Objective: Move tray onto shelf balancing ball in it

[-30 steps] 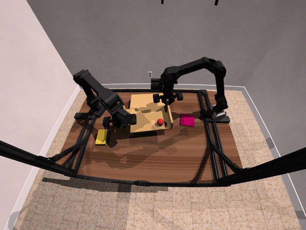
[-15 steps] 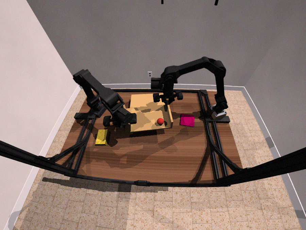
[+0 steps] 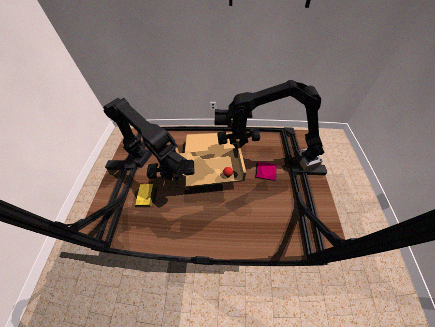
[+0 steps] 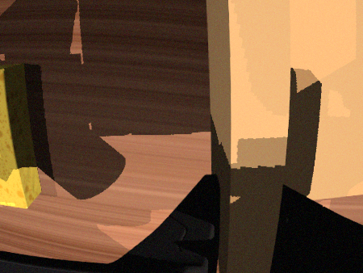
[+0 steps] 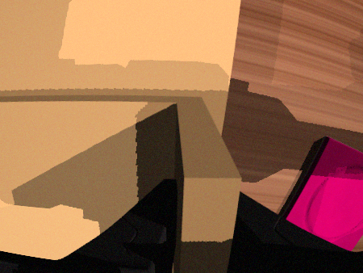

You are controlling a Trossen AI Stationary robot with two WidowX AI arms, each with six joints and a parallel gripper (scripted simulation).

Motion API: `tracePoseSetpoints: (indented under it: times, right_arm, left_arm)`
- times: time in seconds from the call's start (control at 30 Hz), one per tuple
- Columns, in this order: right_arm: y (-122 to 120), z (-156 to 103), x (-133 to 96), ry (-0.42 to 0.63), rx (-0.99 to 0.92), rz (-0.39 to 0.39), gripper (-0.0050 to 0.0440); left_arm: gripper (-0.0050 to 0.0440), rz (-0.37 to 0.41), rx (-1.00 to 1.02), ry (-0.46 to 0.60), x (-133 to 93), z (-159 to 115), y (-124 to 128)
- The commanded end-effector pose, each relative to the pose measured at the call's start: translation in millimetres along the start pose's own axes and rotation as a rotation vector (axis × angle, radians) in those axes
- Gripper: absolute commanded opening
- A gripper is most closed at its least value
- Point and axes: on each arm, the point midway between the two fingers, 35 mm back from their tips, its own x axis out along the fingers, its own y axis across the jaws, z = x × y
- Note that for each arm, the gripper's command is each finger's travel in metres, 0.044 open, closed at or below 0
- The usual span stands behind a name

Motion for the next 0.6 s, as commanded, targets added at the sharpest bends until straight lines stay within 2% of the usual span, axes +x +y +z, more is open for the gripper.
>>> tracePoseSetpoints:
  times: [0.0,0.1,0.27,0.57]
  right_arm:
    - [0.0,0.3,-0.1,0.01,0.001,0.005,0.002]
    - [-0.4,2.2,2.1,0.031,0.001,0.009,0.002]
    - [-0.5,3.2,-3.4,-0.022,0.001,-0.002,0.002]
    - [-1.1,6.1,-0.1,0.009,0.001,0.005,0.002]
  left_arm:
    - [0.002,0.003,0.001,0.012,-2.0,1.4,0.2]
    - [0.002,0.007,0.001,0.034,-4.2,3.4,-0.2]
    - [0.002,-0.004,0.001,-0.02,1.3,4.3,-0.2]
    - [0.002,0.003,0.001,0.012,-2.0,7.1,-0.9]
